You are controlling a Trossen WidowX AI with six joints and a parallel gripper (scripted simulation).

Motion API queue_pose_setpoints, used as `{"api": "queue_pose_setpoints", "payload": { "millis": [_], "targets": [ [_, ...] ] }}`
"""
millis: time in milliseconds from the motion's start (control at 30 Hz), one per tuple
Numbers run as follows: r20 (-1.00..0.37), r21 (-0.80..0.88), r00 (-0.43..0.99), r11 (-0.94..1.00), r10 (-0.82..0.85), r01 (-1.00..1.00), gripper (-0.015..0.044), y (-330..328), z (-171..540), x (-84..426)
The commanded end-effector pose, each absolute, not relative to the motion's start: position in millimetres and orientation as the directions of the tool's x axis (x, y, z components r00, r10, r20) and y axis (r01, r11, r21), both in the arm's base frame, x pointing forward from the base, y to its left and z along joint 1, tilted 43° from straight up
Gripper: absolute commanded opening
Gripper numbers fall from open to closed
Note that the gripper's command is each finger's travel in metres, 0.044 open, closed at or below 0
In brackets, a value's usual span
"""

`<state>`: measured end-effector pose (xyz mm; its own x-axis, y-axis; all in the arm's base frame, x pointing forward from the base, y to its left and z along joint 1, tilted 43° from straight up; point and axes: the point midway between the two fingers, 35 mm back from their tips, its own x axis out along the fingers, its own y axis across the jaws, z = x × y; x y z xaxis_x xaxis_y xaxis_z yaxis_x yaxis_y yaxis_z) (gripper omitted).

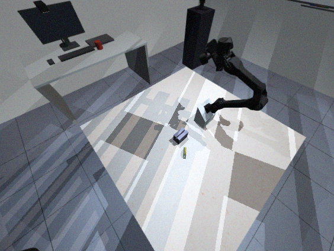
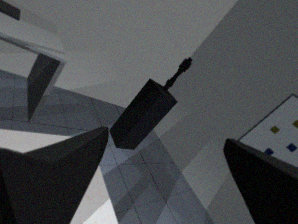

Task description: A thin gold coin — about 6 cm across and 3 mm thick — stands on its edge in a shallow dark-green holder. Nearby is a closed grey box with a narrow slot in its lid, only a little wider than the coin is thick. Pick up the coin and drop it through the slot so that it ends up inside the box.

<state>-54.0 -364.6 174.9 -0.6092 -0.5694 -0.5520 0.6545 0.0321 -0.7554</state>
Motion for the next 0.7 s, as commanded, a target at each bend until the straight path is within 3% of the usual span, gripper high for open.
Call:
{"api": "queue_pose_setpoints", "payload": {
  "millis": [0, 267, 667],
  "targets": [
    [-0.557, -0.753, -0.601, 0.043, -0.573, 0.656, 0.0374, -365, 174, -51],
    [-0.749, -0.609, -0.241, 0.497, -0.617, 0.619, 0.0164, -366, 138, 75],
    [-0.933, -0.277, 0.182, 0.943, -0.31, 0.186, 0.0161, -272, 99, 248]
  ]
}}
